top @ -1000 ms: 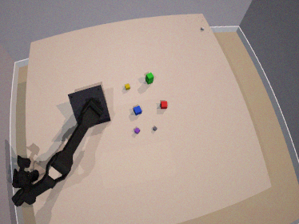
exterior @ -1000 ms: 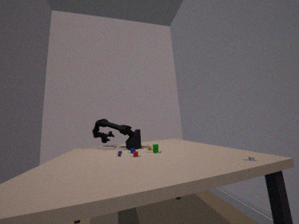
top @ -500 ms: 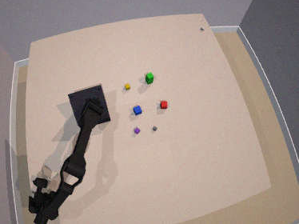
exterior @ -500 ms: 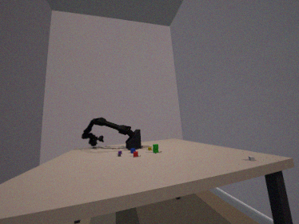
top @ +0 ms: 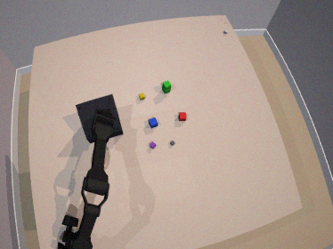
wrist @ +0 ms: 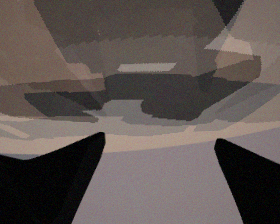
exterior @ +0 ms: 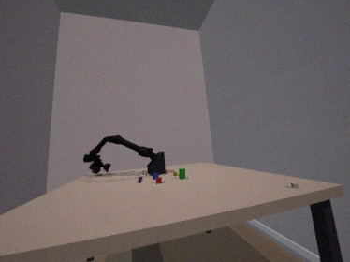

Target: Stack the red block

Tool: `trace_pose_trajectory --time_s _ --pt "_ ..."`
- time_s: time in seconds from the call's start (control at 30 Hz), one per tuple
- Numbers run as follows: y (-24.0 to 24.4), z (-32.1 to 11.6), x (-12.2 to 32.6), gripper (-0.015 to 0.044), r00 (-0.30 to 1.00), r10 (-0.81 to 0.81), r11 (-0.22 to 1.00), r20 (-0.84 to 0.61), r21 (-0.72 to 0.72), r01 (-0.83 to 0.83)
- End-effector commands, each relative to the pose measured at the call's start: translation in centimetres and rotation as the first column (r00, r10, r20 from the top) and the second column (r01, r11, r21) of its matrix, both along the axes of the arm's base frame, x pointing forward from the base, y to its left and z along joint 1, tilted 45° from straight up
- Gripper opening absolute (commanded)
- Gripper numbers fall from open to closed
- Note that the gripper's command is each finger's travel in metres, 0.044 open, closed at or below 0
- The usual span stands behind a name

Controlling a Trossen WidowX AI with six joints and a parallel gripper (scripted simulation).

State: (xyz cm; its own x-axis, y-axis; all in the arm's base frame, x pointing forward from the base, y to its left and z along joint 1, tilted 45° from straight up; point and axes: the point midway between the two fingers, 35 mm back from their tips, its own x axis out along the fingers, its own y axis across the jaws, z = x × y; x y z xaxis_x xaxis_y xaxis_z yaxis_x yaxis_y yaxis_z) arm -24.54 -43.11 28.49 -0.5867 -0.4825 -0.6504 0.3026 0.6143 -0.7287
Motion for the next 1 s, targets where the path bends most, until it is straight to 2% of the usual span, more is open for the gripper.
trace_pose_trajectory --time_s 0.0,0.57,0.97 --pt "-1.1 1.5 3.2 0.044 0.999 0.042 0.995 0.024 -0.087 -0.039" --pt "-3.0 8.1 18.9 0.044 0.946 0.292 0.882 0.142 -0.423 -0.209" --pt "-1.5 9.3 31.6 0.044 0.831 0.528 0.768 0.174 -0.514 -0.381"
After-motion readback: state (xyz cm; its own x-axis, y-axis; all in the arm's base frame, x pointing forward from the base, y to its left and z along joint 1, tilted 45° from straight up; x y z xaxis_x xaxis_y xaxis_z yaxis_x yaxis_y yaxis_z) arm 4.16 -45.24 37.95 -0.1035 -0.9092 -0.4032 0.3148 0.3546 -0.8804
